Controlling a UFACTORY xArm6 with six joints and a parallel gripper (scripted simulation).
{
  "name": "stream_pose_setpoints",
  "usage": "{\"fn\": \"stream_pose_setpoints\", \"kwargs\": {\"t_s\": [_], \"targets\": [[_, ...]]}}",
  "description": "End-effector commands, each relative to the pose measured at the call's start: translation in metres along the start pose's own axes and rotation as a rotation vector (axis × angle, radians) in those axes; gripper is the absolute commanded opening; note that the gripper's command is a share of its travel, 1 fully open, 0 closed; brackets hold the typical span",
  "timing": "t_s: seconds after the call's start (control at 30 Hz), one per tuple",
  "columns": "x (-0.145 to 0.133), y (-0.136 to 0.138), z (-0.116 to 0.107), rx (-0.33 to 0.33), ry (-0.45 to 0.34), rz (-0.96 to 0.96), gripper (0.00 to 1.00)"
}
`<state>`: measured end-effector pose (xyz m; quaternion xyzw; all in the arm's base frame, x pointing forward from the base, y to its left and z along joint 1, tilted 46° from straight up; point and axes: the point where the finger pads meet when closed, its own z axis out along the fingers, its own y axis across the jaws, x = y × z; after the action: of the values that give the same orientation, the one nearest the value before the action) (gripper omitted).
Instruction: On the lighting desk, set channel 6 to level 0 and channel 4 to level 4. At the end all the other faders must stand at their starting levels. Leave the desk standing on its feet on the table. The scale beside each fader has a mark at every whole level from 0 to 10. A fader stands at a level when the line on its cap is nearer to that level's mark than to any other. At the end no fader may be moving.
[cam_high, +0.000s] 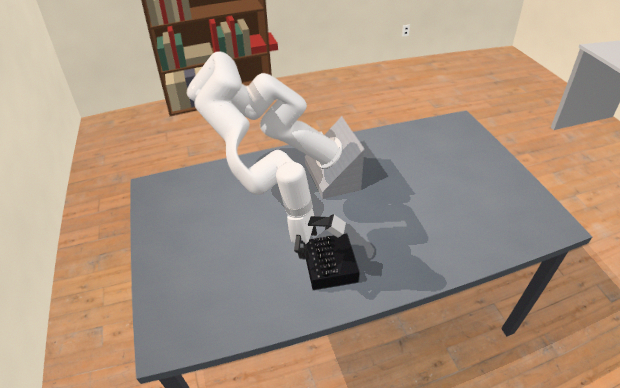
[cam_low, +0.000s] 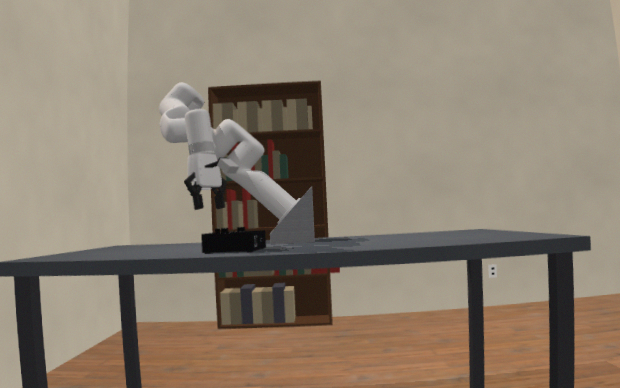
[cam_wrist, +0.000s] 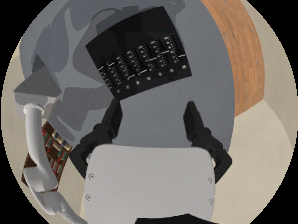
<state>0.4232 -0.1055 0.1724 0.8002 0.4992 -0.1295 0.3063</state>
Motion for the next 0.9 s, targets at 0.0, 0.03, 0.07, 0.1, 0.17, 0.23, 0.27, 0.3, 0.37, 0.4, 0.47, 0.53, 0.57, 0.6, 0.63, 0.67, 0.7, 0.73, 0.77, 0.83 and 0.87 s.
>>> {"fn": "stream_pose_setpoints", "kwargs": {"t_s": [0.0, 0.03, 0.07, 0.1, 0.17, 0.23, 0.27, 0.3, 0.37, 0.4, 0.47, 0.53, 0.57, 0.6, 0.63, 0.67, 0.7, 0.73, 0.77, 0.83, 0.87], "targets": [[-0.0115, 0.0064, 0.0054, 0.018, 0.083, -0.266, 1.00], [-0.0125, 0.0068, 0.0058, 0.018, 0.092, -0.307, 1.00], [-0.0133, 0.0071, 0.0062, 0.019, 0.103, -0.349, 1.00], [-0.0138, 0.0073, 0.0064, 0.020, 0.112, -0.378, 1.00], [-0.0141, 0.0074, 0.0065, 0.020, 0.113, -0.383, 1.00], [-0.0141, 0.0074, 0.0065, 0.019, 0.113, -0.383, 1.00], [-0.0141, 0.0074, 0.0065, 0.019, 0.113, -0.383, 1.00], [-0.0141, 0.0074, 0.0065, 0.019, 0.113, -0.383, 1.00], [-0.0141, 0.0074, 0.0065, 0.019, 0.113, -0.383, 1.00], [-0.0141, 0.0074, 0.0065, 0.019, 0.113, -0.383, 1.00], [-0.0141, 0.0074, 0.0065, 0.019, 0.113, -0.383, 1.00], [-0.0141, 0.0074, 0.0065, 0.019, 0.113, -0.383, 1.00], [-0.0141, 0.0074, 0.0065, 0.019, 0.113, -0.383, 1.00], [-0.0141, 0.0074, 0.0065, 0.019, 0.113, -0.383, 1.00], [-0.0141, 0.0074, 0.0065, 0.019, 0.113, -0.383, 1.00], [-0.0141, 0.0074, 0.0065, 0.019, 0.113, -0.383, 1.00], [-0.0141, 0.0074, 0.0065, 0.019, 0.113, -0.383, 1.00], [-0.0141, 0.0074, 0.0065, 0.019, 0.113, -0.383, 1.00], [-0.0141, 0.0074, 0.0065, 0.019, 0.113, -0.383, 1.00], [-0.0141, 0.0074, 0.0065, 0.019, 0.113, -0.383, 1.00], [-0.0141, 0.0074, 0.0065, 0.019, 0.113, -0.383, 1.00]]}}
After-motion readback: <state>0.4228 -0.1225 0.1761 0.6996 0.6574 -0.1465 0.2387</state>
